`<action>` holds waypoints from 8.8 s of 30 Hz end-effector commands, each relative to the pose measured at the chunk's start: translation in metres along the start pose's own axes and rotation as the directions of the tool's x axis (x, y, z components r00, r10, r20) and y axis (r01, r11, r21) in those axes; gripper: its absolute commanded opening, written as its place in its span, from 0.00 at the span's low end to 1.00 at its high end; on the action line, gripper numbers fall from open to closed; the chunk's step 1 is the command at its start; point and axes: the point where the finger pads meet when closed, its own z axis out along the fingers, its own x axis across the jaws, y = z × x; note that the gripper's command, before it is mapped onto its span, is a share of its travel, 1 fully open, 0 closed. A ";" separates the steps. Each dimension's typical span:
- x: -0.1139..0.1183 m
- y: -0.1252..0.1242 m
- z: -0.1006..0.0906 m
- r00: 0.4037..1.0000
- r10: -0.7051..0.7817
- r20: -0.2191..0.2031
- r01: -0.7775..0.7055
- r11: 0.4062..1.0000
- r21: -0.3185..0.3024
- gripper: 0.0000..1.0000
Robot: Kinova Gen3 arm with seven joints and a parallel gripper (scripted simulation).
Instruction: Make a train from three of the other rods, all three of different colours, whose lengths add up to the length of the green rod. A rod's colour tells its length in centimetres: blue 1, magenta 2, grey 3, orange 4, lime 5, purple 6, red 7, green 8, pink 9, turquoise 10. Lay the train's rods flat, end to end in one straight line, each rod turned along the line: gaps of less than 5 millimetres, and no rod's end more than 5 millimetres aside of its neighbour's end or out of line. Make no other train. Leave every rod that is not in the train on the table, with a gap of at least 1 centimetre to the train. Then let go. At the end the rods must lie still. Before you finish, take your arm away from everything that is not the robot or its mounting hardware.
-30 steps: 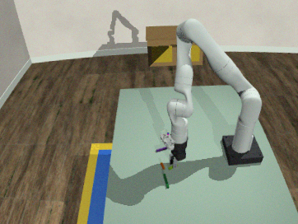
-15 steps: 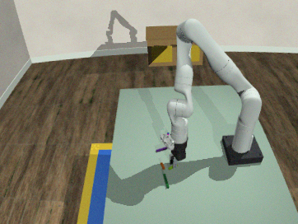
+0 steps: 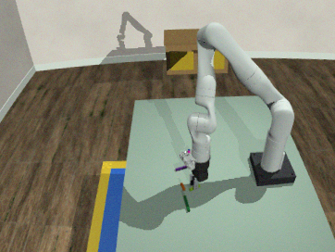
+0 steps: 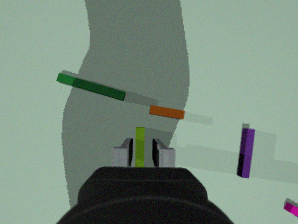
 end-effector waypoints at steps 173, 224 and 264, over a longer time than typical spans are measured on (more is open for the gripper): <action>0.086 0.017 -0.091 0.846 -0.532 0.004 0.532 0.846 -0.001 0.24; 0.171 0.066 -0.090 0.501 -0.866 0.001 0.866 0.501 0.000 0.24; 0.171 0.066 -0.003 0.498 -0.867 0.001 0.867 0.498 0.000 0.24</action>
